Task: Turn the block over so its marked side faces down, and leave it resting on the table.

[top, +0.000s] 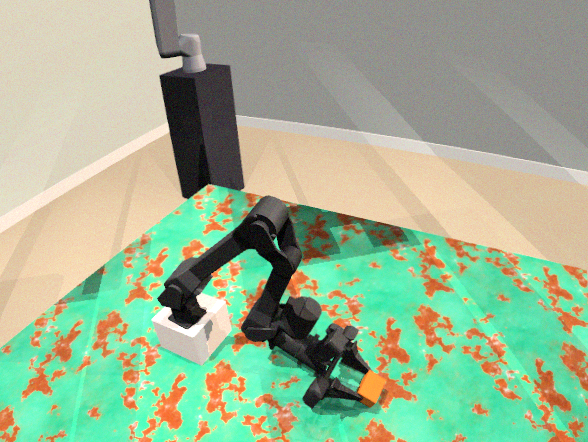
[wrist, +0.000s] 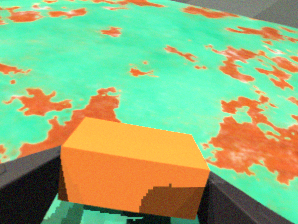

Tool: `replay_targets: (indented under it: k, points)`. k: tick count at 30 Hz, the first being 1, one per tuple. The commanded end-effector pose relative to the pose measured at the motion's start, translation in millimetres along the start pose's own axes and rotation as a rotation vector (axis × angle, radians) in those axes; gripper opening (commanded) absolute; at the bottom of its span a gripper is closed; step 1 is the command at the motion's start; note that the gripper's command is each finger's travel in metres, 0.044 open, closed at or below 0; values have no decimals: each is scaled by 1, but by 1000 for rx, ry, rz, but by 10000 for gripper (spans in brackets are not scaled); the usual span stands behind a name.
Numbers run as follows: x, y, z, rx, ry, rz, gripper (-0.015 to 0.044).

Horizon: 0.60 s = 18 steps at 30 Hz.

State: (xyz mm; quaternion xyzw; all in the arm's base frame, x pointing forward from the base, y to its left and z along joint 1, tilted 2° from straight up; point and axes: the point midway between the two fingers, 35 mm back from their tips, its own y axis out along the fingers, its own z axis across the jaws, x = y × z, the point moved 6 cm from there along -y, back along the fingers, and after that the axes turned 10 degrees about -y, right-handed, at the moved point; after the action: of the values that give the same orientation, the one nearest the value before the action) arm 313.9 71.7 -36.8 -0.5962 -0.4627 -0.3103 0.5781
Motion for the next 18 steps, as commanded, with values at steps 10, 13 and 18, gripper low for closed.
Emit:
replay_targets:
  k: [10,13,18]
  points:
    - [-2,-2,-1,-5,-5,2,26]
    - [-2,-2,-1,-5,-5,2,105]
    - [-2,-2,-1,-5,-5,2,236]
